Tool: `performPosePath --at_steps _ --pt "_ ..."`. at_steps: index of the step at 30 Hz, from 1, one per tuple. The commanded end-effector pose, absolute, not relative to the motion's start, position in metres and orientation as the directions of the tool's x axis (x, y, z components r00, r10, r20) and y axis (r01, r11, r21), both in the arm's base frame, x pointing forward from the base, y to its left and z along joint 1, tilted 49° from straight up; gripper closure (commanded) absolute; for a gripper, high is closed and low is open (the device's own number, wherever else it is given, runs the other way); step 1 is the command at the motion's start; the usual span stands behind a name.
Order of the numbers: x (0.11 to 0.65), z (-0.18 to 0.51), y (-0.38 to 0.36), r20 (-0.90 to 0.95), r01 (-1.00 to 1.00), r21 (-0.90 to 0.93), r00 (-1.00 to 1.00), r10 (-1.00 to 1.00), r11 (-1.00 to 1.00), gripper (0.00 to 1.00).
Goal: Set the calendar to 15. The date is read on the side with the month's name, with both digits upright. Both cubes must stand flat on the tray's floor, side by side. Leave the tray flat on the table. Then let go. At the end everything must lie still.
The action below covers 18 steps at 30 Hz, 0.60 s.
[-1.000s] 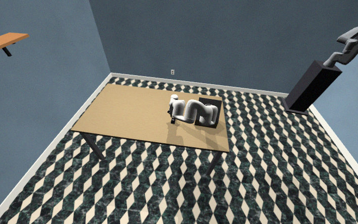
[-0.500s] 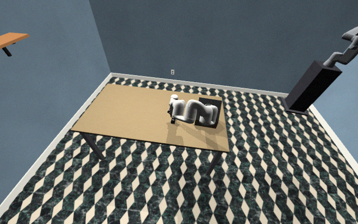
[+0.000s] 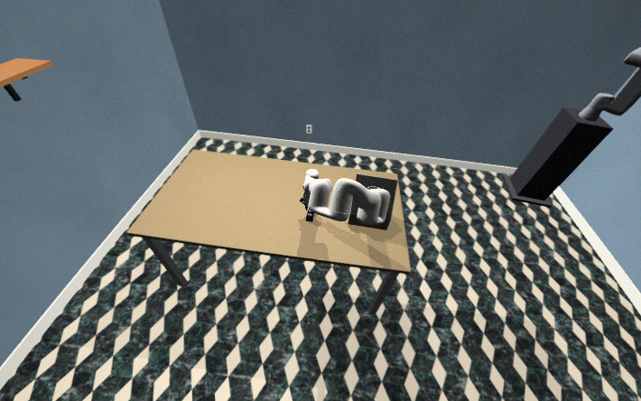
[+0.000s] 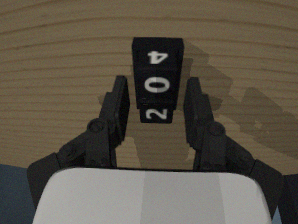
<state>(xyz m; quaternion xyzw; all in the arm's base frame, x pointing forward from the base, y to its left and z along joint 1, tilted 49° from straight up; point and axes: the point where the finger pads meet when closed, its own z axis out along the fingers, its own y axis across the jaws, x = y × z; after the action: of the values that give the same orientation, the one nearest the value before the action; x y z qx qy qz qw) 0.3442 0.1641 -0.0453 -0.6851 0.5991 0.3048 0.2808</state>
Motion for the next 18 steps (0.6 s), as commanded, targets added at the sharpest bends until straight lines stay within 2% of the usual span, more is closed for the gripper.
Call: performPosePath --at_steps 1,18 --pt "0.3453 -0.0448 0.1636 -0.754 -0.992 -0.022 0.097 -0.650 -0.123 0.51" --pt "0.3445 -0.0517 0.1715 -0.754 -0.992 -0.022 0.097 -0.650 -0.123 0.51"
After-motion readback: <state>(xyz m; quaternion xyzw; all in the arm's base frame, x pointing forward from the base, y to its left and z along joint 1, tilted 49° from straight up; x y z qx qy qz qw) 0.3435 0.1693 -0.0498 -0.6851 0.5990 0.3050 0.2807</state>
